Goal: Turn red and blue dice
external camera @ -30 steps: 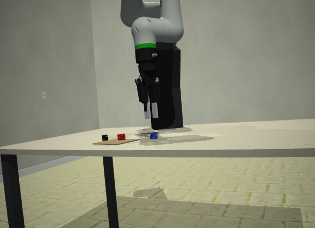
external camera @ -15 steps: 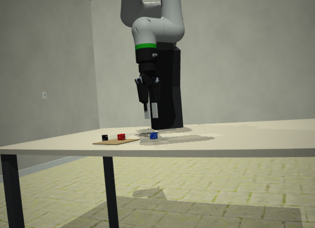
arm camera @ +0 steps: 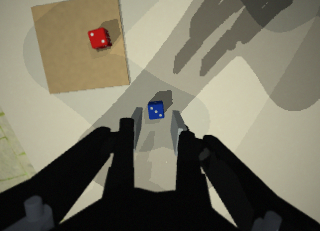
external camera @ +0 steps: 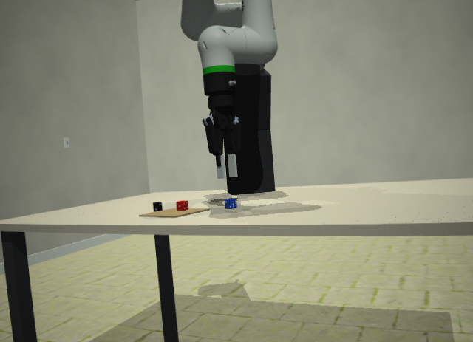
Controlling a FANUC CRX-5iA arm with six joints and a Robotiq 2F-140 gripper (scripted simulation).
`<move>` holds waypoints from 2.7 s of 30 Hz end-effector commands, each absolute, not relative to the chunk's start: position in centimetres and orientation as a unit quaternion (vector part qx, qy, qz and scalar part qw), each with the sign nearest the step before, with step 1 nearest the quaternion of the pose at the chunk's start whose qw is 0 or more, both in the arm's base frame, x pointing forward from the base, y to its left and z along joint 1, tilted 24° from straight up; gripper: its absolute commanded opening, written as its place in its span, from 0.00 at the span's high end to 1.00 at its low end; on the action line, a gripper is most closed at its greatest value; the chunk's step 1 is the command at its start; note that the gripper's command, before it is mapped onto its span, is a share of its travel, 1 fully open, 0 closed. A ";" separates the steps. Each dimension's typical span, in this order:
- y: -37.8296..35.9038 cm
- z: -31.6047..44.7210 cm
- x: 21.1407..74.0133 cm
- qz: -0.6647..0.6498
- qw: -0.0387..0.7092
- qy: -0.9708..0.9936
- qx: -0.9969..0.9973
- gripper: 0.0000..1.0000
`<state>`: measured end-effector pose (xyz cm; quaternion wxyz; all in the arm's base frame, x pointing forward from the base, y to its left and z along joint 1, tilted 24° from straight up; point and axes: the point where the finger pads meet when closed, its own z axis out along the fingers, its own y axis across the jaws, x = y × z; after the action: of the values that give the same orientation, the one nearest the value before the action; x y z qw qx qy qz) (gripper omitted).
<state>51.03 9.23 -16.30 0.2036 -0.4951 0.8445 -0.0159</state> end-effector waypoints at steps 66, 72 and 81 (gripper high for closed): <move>10.2 -21.1 52.8 -0.017 0.204 0.845 -0.495 0.75; 10.2 -21.1 52.8 -0.017 0.204 0.845 -0.495 0.75; 10.2 -21.1 52.8 -0.017 0.204 0.845 -0.495 0.75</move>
<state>52.77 10.25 -21.14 0.2039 -0.4949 0.8445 -0.0172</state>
